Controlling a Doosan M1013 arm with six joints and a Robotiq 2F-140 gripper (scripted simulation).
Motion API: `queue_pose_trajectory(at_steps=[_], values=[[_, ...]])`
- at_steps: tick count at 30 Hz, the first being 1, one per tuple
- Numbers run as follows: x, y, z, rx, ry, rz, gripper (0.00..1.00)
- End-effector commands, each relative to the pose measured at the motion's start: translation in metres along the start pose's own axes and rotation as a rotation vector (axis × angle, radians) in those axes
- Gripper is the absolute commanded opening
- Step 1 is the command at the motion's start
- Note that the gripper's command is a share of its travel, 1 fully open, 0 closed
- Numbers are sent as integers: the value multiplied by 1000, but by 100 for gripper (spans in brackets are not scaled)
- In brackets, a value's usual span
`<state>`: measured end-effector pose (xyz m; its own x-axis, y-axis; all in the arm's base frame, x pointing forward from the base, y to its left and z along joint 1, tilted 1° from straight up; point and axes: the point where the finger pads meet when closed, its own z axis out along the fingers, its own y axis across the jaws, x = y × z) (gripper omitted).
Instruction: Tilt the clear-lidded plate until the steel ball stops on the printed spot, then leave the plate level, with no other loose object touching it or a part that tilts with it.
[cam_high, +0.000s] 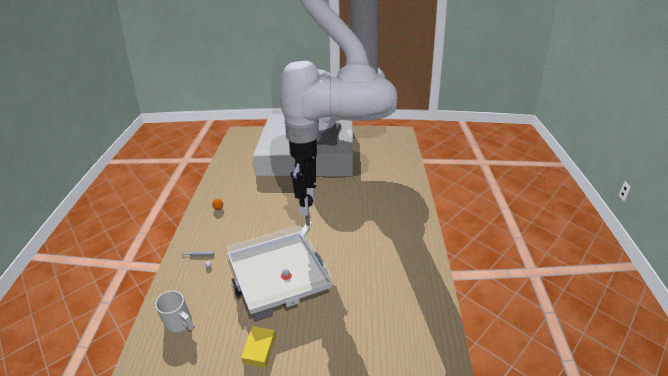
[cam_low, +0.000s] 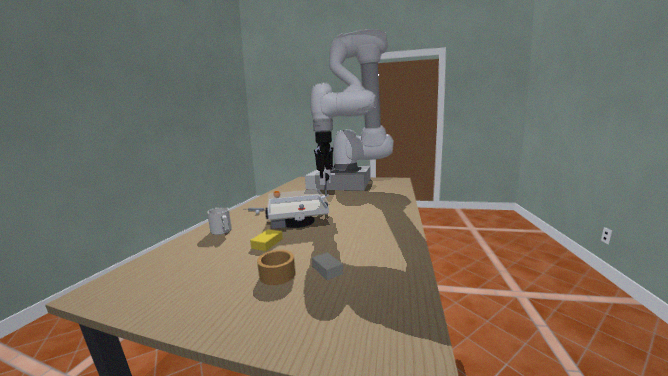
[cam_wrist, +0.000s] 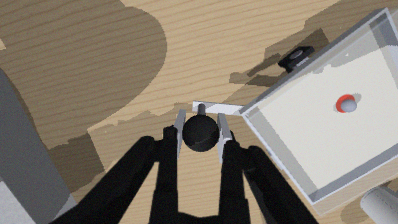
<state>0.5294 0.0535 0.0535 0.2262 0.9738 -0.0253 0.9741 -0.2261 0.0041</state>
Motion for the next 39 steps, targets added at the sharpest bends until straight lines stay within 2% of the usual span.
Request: queue_pose_trajectory(at_steps=[1,38,39], values=[[0,0,0,0,0,0,0],[0,0,0,0,0,0,0],[0,0,0,0,0,0,36]])
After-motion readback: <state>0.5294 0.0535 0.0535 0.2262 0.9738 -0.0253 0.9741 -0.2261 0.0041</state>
